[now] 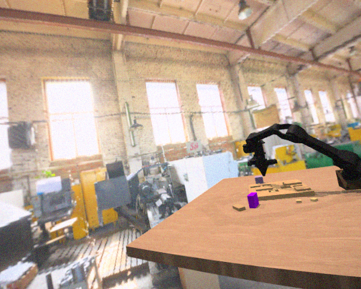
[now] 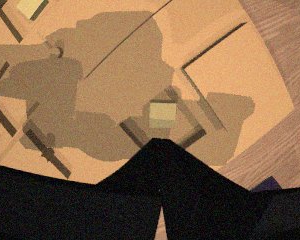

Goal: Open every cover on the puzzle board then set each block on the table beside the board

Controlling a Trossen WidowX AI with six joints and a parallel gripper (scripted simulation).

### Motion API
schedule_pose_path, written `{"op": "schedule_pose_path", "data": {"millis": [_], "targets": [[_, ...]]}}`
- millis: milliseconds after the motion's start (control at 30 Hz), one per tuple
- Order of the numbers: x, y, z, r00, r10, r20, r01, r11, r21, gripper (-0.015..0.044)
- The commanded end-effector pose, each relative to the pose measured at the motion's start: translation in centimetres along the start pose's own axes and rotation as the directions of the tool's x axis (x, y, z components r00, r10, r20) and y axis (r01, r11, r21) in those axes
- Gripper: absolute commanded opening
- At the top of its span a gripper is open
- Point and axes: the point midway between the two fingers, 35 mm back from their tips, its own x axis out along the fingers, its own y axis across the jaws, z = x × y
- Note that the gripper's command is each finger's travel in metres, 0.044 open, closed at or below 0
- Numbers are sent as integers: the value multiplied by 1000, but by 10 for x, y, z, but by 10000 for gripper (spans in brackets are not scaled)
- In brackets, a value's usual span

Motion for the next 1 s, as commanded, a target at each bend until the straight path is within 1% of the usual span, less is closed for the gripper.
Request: {"op": "schedule_pose_path", "data": {"millis": [0, 233, 600, 967], "targets": [[1, -4, -6, 1000, 2, -5, -2, 997, -74, 0], [6, -5, -5, 1000, 2, -5, -2, 997, -74, 0], [51, -6, -5, 1000, 3, -3, -3, 997, -75, 0], [57, -7, -5, 1000, 3, -3, -3, 997, -75, 0]]}}
